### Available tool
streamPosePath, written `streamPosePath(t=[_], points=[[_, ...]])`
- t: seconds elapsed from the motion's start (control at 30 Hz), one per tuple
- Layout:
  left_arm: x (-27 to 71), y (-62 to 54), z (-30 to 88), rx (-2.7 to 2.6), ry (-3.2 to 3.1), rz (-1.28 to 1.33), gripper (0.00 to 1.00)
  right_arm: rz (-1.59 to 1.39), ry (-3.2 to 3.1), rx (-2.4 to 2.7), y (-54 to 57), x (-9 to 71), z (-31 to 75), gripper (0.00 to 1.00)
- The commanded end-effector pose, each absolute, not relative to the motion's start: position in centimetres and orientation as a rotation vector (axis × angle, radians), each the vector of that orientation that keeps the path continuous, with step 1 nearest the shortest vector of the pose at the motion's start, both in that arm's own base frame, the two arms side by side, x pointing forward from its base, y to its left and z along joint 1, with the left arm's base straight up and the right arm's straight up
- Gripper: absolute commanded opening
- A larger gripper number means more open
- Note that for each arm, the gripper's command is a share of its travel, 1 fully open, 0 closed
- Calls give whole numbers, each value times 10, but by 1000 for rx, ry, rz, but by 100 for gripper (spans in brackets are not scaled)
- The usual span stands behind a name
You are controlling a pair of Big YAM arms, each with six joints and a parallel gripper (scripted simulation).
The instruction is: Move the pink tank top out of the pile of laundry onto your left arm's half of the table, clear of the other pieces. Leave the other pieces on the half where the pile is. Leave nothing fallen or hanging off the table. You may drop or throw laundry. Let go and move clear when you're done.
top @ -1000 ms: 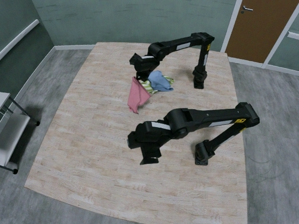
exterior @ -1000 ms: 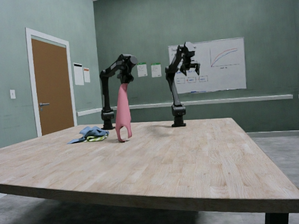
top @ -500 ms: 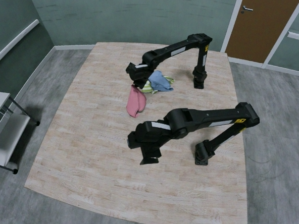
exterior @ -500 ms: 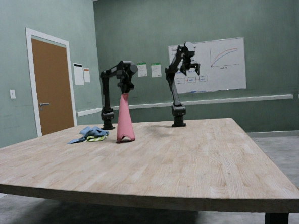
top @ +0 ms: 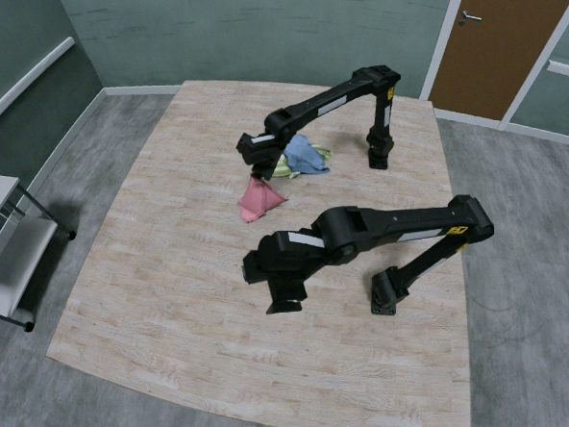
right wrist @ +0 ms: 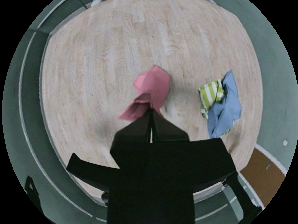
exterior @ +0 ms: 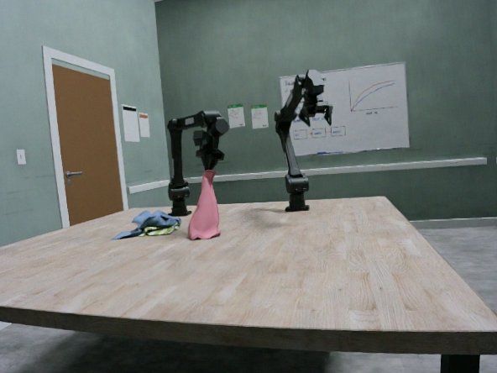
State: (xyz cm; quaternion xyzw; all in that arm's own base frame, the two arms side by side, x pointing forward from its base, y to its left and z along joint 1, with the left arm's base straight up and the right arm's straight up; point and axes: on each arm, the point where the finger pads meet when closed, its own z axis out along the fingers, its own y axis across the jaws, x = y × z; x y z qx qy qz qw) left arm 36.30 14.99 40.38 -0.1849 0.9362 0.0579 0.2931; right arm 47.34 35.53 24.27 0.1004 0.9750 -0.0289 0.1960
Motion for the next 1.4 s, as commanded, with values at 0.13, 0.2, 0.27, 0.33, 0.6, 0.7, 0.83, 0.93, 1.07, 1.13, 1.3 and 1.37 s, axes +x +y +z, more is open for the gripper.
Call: streamPosePath(t=[0.13, 0.2, 0.27, 0.33, 0.6, 0.7, 0.83, 0.93, 1.07, 1.13, 1.3, 1.37], points=[[373, 151, 443, -458, 2424, 169, 92, -81, 2800, 265, 357, 482, 196, 0], [373, 151, 443, -458, 2424, 169, 92, -79, 2817, 266, 357, 482, 186, 0], [373, 151, 443, -458, 2424, 169, 92, -77, 2833, 268, 357, 482, 177, 0], [373, 151, 443, -458, 2424, 169, 92, -77, 2842, 271, 356, 483, 172, 0], [373, 151, 443, -458, 2424, 169, 92, -66, 2895, 282, 352, 482, 144, 0], [373, 151, 443, -458, 2424, 169, 92, -63, 2922, 286, 351, 481, 129, 0], [373, 151, 443, -458, 2424, 169, 92, -57, 2956, 291, 350, 479, 110, 0], [373, 151, 443, -458, 2424, 169, 92, -56, 2966, 291, 350, 478, 104, 0], [373, 151, 443, -458, 2424, 169, 92, -42, 2991, 294, 350, 476, 93, 0], [373, 151, 443, -458, 2424, 169, 92, -39, 3011, 297, 348, 473, 83, 0], [373, 151, 443, -458, 2424, 169, 92, -29, 3055, 309, 344, 469, 59, 0], [373, 151, 443, -458, 2424, 169, 92, -26, 3074, 316, 342, 467, 49, 0]])
